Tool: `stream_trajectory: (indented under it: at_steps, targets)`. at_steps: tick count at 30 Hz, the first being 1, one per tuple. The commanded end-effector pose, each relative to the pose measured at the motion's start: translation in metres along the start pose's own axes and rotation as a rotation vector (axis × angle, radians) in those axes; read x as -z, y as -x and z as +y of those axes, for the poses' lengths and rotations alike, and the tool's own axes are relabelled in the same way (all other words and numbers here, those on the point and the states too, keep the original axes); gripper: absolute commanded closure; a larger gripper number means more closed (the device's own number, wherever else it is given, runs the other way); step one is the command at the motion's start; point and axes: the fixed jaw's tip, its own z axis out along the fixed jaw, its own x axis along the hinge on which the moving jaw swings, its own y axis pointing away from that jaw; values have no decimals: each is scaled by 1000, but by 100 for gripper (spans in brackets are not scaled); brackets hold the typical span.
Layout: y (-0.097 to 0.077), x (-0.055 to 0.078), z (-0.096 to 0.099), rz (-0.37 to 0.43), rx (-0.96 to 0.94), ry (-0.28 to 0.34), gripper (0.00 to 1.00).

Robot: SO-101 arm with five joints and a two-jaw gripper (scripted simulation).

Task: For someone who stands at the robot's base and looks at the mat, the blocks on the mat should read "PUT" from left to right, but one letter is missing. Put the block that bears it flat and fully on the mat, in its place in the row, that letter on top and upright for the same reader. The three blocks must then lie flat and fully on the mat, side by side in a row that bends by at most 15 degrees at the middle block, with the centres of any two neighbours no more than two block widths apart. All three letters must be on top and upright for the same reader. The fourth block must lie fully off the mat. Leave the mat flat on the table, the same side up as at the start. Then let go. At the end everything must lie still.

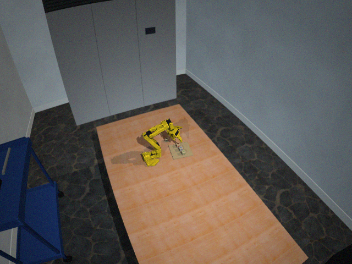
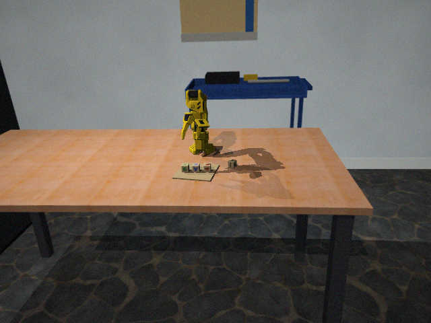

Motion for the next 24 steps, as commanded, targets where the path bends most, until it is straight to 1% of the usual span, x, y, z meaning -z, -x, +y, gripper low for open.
stream_trajectory:
  at_steps: [1,7,13,16,24]
  targets:
    - [0,7,-1,-46,-87,-31,67]
    - [-4,12,2,-89,-287,-50,67]
    - [-8,14,4,-125,-439,-60,67]
    - [-9,15,4,-138,-494,-63,67]
    - [-11,16,5,-156,-563,-65,67]
